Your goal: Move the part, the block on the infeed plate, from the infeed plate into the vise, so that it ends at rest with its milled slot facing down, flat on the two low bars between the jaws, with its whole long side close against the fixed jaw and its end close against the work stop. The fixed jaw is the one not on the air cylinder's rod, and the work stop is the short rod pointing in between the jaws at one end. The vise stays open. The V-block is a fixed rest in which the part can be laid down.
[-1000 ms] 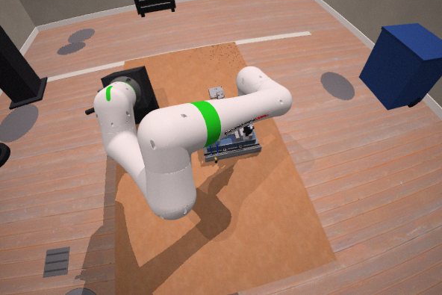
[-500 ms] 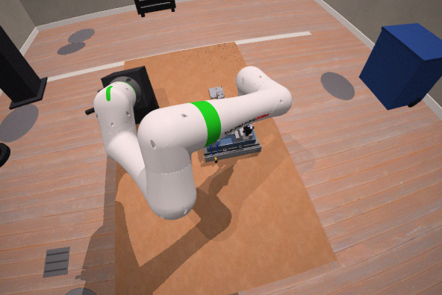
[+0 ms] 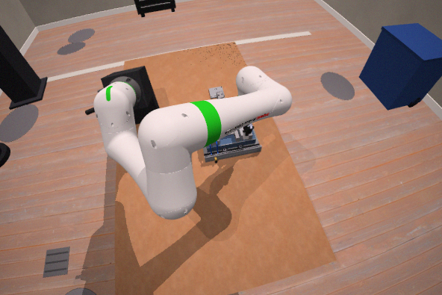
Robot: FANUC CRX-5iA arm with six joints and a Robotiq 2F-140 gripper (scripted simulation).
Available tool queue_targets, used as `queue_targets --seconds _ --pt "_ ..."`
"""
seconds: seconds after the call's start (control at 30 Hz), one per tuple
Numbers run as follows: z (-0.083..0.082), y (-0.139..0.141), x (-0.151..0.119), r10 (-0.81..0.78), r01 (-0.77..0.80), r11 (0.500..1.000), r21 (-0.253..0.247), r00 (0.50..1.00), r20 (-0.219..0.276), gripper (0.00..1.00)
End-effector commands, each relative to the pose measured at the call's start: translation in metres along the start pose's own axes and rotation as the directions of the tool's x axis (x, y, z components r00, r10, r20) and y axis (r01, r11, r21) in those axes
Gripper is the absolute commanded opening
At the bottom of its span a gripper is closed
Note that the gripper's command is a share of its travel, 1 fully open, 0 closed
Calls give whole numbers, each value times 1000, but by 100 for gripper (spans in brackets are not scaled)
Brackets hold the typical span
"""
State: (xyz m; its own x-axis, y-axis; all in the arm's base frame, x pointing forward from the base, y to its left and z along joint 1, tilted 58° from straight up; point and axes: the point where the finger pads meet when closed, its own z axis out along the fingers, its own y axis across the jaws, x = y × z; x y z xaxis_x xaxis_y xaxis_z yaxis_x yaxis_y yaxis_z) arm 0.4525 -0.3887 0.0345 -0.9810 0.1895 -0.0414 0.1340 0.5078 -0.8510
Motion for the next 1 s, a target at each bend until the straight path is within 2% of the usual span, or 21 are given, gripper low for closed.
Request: queue_targets --seconds 0.0,0.97 --pt "0 0 0 0 0 1000 0 1000 0 0" --pt "0 6 0 0 0 1000 0 1000 0 0"
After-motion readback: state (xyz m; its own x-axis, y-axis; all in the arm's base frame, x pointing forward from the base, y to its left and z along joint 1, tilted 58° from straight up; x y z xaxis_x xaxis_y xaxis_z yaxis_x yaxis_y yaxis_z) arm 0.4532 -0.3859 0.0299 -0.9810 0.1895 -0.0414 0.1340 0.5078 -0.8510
